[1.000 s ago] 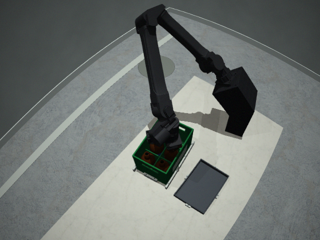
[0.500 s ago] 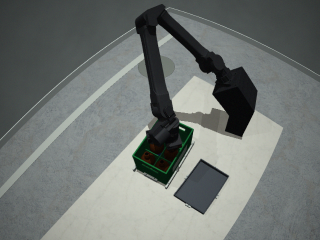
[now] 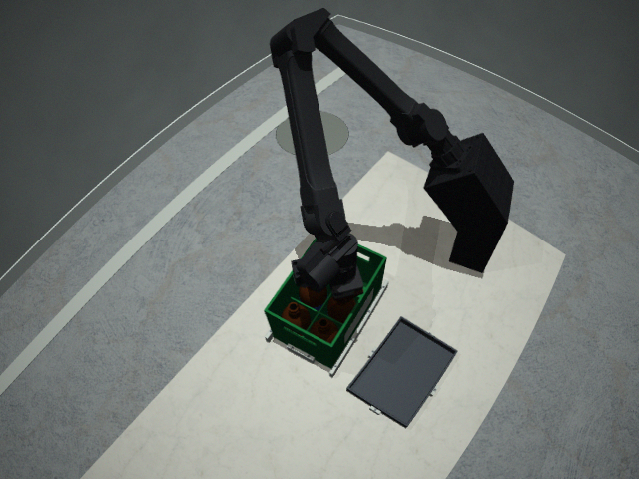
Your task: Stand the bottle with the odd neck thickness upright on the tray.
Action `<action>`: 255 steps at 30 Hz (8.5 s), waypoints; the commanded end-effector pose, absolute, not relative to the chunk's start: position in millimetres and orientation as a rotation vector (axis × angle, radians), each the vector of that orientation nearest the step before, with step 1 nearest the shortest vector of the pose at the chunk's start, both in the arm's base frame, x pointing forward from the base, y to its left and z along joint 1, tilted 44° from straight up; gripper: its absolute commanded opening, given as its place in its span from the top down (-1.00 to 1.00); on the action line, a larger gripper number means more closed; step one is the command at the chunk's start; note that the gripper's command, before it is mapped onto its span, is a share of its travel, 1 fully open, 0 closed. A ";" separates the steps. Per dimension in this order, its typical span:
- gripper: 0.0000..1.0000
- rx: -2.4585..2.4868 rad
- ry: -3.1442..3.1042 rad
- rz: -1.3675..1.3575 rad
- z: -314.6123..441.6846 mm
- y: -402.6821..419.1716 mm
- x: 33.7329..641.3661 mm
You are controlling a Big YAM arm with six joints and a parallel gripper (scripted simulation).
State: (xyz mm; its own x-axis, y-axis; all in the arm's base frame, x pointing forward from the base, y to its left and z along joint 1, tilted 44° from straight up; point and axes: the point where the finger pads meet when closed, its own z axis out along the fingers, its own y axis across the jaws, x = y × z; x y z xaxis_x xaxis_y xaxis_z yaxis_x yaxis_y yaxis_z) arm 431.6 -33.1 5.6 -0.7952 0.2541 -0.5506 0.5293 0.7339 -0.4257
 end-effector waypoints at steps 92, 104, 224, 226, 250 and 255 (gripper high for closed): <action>-0.21 0.598 2.469 -0.800 -20.8 -62.1 446.0; 1.00 0.595 2.469 -0.800 -20.8 -61.4 446.1; -0.21 0.592 2.443 -0.770 21.6 -21.4 443.5; -0.21 0.593 2.443 -0.769 26.8 -16.9 441.6; -0.21 0.592 2.447 -0.768 51.0 6.0 430.8; 1.00 0.594 2.444 -0.765 50.3 6.1 431.0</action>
State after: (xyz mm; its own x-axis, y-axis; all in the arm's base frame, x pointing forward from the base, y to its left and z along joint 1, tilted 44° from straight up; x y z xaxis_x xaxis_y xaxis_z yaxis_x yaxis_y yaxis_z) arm 417.2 -8.5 35.1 -0.8004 0.2545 -0.5428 0.5252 0.7343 -0.4301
